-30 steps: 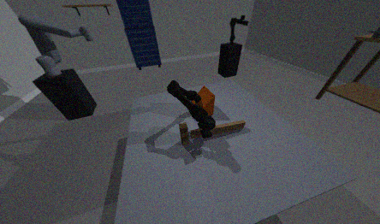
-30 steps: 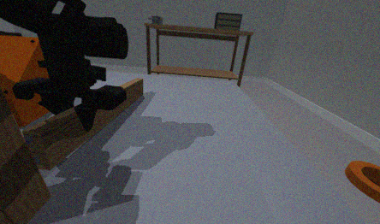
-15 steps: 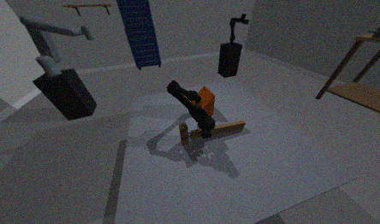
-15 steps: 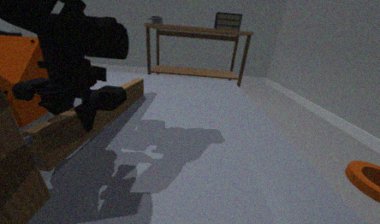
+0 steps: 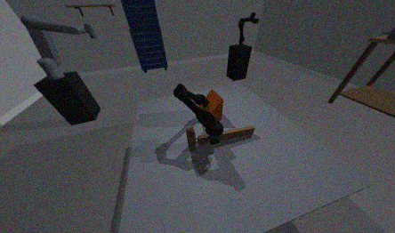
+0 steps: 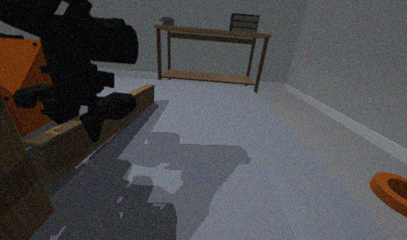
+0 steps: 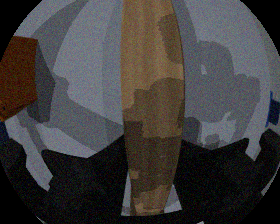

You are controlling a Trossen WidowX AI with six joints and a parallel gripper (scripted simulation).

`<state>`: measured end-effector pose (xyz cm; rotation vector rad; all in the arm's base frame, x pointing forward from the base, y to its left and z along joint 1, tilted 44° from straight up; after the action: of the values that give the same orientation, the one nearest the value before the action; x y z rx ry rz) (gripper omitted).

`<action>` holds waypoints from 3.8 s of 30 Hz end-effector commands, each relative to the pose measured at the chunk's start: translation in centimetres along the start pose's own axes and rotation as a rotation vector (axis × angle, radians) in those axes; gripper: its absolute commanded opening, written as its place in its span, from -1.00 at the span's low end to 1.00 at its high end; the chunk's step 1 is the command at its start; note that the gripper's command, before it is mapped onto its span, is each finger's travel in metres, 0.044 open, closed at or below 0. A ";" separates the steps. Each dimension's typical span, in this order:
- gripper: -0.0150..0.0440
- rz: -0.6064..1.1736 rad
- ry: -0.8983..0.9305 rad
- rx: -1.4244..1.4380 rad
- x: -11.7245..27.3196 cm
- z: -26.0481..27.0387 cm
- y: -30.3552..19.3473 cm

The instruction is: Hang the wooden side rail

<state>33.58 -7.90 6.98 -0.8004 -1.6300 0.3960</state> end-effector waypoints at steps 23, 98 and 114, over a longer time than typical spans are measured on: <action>-0.49 -0.005 -0.016 -0.006 0.5 -0.4 -0.2; -0.49 -0.005 -0.016 -0.006 0.6 -0.6 -1.0; -0.49 -0.005 -0.016 -0.006 0.7 -0.8 -1.2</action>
<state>33.57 -8.59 7.68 -0.8005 -1.6253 0.3971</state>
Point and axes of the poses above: the point midway between the two fingers, 35 mm back from their tips, its own x axis back along the fingers, its own z axis across the jaws, y = z × x, the point moved 2 cm from there along x, back along the fingers, and after that the axes turned 9 degrees about -x, right-handed, at the moved point
